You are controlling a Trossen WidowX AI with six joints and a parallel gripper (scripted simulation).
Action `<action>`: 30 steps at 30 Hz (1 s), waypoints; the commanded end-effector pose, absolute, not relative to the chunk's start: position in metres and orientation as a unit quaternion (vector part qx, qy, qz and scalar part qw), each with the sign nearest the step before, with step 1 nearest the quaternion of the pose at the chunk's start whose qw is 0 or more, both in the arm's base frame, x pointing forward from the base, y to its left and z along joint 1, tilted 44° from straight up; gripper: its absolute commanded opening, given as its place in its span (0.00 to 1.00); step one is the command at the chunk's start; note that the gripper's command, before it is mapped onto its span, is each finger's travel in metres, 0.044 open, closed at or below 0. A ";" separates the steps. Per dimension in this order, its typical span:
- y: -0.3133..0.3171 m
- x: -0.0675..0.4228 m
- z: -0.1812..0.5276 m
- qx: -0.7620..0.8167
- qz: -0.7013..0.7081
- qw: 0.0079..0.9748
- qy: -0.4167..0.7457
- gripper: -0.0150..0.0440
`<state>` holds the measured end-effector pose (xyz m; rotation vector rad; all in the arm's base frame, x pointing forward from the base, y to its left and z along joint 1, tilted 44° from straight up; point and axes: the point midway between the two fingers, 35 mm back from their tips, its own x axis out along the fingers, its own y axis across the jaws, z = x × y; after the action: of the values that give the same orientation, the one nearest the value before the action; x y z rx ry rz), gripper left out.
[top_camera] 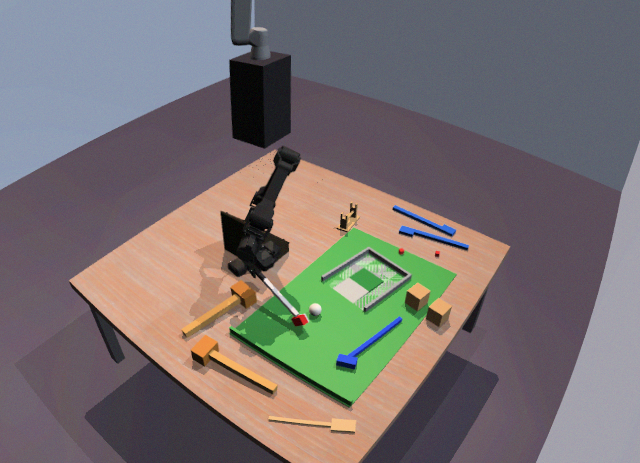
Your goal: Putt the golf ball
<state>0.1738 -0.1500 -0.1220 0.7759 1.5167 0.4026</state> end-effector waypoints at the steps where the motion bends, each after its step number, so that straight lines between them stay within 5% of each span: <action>1: -0.154 0.175 -0.124 0.338 0.174 0.643 0.665 0.25; 19: -0.057 0.206 -0.032 0.341 0.177 0.642 0.664 0.25; 30: -0.072 0.207 -0.015 0.340 0.177 0.642 0.664 0.25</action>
<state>0.2030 -0.0600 -0.0260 0.7884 1.5311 0.4115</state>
